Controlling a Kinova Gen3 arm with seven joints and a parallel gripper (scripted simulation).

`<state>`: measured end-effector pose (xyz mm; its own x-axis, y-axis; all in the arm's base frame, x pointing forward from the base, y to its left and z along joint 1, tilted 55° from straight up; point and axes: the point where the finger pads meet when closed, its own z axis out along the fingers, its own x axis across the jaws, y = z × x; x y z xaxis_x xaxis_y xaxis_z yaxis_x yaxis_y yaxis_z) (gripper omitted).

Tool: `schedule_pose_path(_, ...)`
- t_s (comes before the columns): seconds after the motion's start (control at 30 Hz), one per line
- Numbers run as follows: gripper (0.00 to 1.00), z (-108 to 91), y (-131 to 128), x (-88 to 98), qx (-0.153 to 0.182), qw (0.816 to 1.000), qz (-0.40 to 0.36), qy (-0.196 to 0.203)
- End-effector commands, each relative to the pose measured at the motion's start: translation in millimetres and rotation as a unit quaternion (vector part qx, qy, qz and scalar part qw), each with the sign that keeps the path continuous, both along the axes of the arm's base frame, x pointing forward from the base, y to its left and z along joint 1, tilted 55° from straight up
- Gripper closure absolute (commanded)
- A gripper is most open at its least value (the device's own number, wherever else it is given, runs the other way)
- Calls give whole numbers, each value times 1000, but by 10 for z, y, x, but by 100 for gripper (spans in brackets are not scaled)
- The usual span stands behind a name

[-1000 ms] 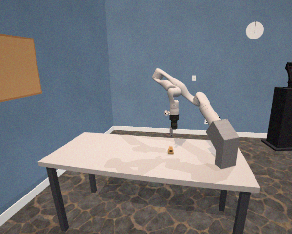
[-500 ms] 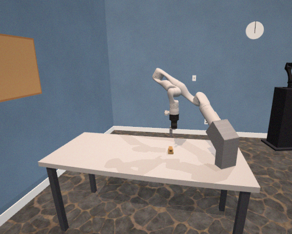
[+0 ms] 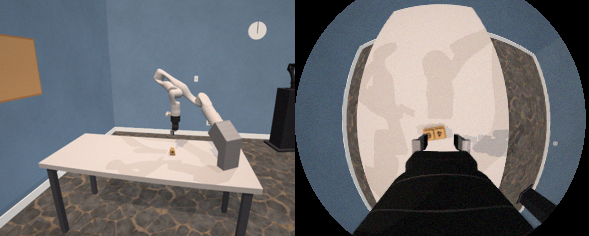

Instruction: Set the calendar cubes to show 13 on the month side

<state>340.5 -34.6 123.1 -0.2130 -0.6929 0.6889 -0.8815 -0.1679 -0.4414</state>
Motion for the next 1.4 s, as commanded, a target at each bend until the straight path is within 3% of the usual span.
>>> schedule_pose_path(0.0, 0, -36, 17, 35, 19, 999, -18, -27)
schedule_pose_path(0.23, 0, -57, -28, 72, 63, 990, -77, -97)
schedule_pose_path(0.3, 0, -57, -28, 72, 63, 990, -77, -97)
schedule_pose_path(0.53, 0, -89, -83, 107, 113, 966, -146, -180)
schedule_pose_path(0.8, 0, -139, -150, 138, 170, 919, -224, -274)
schedule_pose_path(0.87, 0, -139, -150, 138, 170, 919, -224, -274)
schedule_pose_path(1.37, 0, -240, -238, 175, 249, 815, -332, -405)
